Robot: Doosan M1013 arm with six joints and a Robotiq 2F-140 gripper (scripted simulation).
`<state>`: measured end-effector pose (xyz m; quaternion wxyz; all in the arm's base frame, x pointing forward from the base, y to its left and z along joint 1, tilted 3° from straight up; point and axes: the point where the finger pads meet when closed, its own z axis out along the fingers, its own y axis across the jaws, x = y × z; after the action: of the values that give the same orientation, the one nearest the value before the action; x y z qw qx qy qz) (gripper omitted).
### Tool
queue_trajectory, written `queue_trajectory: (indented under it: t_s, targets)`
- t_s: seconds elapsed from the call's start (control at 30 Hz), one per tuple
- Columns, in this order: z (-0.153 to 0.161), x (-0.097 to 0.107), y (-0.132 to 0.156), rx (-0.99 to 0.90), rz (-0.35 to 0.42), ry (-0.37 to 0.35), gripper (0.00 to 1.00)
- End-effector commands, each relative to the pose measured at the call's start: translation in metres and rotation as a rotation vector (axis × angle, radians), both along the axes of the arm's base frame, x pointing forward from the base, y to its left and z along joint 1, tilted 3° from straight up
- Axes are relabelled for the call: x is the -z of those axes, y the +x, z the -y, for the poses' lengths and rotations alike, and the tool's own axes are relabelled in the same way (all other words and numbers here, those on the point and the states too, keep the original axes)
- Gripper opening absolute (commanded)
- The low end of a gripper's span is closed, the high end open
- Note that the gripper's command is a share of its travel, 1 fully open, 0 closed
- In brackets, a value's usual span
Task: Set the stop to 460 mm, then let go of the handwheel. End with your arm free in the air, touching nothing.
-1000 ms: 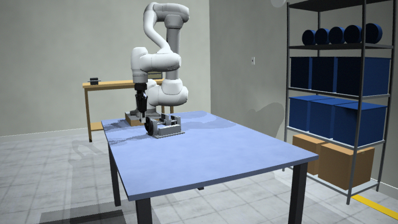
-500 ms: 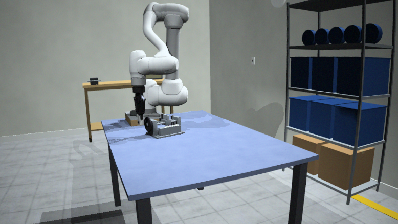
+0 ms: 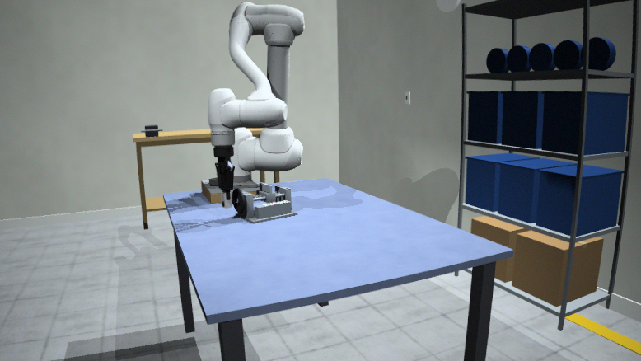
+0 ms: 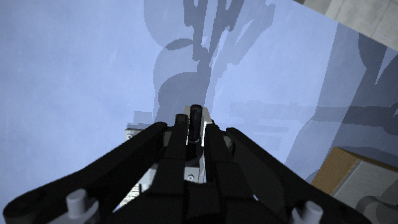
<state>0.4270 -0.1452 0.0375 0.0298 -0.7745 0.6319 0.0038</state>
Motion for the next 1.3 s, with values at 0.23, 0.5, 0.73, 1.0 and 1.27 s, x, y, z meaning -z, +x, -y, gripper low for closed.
queue_trajectory:
  t_s: [0.23, 0.5, 0.73, 1.0, 1.27]
  targets:
    - [-0.003, 0.014, 0.010, 0.001, 0.001, 0.000, 0.04]
    - [-0.005, 0.020, 0.019, 0.001, 0.001, 0.000, 0.04]
    - [-0.008, 0.022, 0.036, 0.001, 0.001, 0.000, 0.04]
    - [-0.011, 0.015, 0.052, 0.001, 0.001, 0.000, 0.04]
    - [-0.013, -0.007, 0.065, 0.001, 0.001, 0.000, 0.04]
